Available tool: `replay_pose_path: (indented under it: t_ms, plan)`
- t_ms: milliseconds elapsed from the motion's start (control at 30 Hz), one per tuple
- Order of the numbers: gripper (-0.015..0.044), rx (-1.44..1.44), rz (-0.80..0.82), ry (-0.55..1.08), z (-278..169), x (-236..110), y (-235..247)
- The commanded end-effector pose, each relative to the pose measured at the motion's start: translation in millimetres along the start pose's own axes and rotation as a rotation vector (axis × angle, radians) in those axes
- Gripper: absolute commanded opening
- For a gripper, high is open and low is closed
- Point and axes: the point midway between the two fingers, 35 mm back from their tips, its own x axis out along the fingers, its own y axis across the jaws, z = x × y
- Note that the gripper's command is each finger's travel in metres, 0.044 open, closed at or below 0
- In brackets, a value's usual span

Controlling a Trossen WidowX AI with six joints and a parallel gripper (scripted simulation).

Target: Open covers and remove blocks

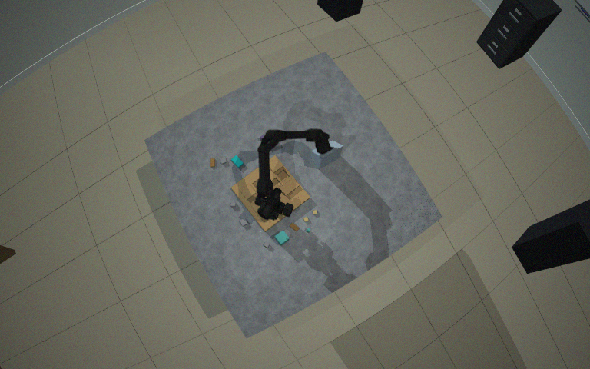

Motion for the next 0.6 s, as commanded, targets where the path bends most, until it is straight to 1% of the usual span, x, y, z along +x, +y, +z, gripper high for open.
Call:
replay_pose_path:
  t_ms: [0,567]
  plan:
    - [0.0144,-0.006,-0.004,0.004,-1.3,1.7,0.5]
    - [0.0144,-0.006,-0.004,0.004,-1.4,10.5,0.4]
